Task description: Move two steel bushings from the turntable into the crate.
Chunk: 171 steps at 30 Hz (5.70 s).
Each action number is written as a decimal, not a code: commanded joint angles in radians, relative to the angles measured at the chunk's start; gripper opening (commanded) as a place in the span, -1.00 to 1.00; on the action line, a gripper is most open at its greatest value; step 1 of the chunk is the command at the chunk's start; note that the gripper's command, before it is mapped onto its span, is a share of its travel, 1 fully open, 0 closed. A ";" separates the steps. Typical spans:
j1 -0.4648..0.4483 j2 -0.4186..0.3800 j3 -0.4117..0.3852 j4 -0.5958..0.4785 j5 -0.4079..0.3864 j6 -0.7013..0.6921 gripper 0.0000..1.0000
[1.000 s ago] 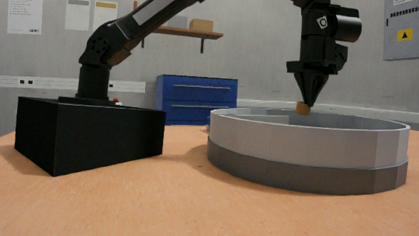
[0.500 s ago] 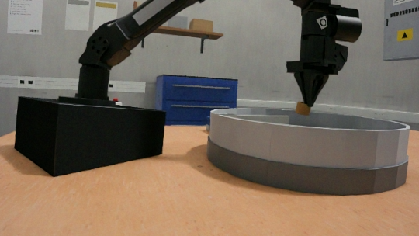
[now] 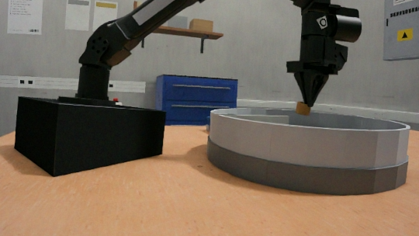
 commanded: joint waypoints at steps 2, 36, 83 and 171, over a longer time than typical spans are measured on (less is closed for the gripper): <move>-0.007 -0.042 0.024 0.002 -0.001 0.002 -1.00; -0.014 -0.040 0.027 -0.006 -0.001 -0.005 -1.00; -0.010 -0.008 -0.082 0.119 -0.001 -0.001 -1.00; 0.004 -0.004 -0.100 0.160 -0.001 0.008 -1.00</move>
